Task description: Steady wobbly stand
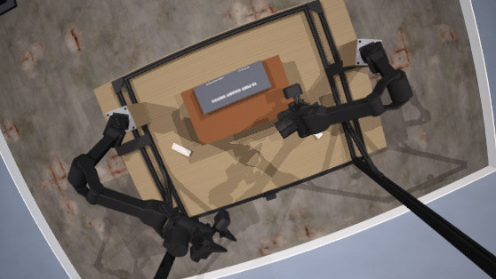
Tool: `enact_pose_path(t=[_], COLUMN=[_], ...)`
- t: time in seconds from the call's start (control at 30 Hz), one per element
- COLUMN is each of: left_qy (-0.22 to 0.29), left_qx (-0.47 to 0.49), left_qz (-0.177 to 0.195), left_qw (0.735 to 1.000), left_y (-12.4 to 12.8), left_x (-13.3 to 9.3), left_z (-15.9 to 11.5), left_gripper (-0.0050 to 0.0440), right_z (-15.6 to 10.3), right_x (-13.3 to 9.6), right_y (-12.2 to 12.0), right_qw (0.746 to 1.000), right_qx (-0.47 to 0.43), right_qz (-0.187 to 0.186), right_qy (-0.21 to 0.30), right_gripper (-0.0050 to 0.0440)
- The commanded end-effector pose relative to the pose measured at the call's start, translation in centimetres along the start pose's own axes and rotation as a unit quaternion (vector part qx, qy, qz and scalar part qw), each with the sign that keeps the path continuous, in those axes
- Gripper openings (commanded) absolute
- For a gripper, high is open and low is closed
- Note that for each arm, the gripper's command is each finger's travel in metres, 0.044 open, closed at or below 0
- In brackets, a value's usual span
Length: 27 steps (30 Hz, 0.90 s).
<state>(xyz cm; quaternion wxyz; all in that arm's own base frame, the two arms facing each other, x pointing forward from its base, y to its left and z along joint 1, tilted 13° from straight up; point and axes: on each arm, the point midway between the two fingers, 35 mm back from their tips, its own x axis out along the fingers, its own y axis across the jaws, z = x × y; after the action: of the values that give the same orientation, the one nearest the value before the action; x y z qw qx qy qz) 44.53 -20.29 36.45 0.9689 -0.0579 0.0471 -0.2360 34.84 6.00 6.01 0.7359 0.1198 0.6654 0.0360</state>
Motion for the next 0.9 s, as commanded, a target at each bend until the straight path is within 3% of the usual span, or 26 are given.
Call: enact_pose_path(t=[0.0, 0.27, 0.5, 0.83, 0.87], left_qy=[0.05, 0.199, 0.206, 0.384, 0.384], left_qx=[-0.006, -0.026, -0.026, -0.051, -0.051], left_qz=[0.003, 0.013, 0.015, 0.03, 0.03], left_qw=[0.999, 0.979, 0.978, 0.922, 0.922], left_y=[0.3, 1.1, 1.2, 1.8, 1.8], left_x=[0.4, -0.1, -0.4, -4.9, -4.9], left_z=[-3.7, -14.9, -15.2, -27.8, -27.8], left_gripper=[0.0237, 0.0237, 0.0237, 0.0237, 0.0237], right_z=[0.0, 0.0, 0.0, 0.0, 0.0], right_x=[0.0, 0.0, 0.0, 0.0, 0.0], right_y=[0.0, 0.0, 0.0, 0.0, 0.0], right_qw=[1.0, 1.0, 1.0, 1.0, 1.0], right_qx=[0.0, 0.0, 0.0, 0.0, 0.0], right_qz=[0.0, 0.0, 0.0, 0.0, 0.0], right_qy=[0.0, 0.0, 0.0, 0.0, 0.0], right_gripper=[0.0, 0.0, 0.0, 0.0, 0.0])
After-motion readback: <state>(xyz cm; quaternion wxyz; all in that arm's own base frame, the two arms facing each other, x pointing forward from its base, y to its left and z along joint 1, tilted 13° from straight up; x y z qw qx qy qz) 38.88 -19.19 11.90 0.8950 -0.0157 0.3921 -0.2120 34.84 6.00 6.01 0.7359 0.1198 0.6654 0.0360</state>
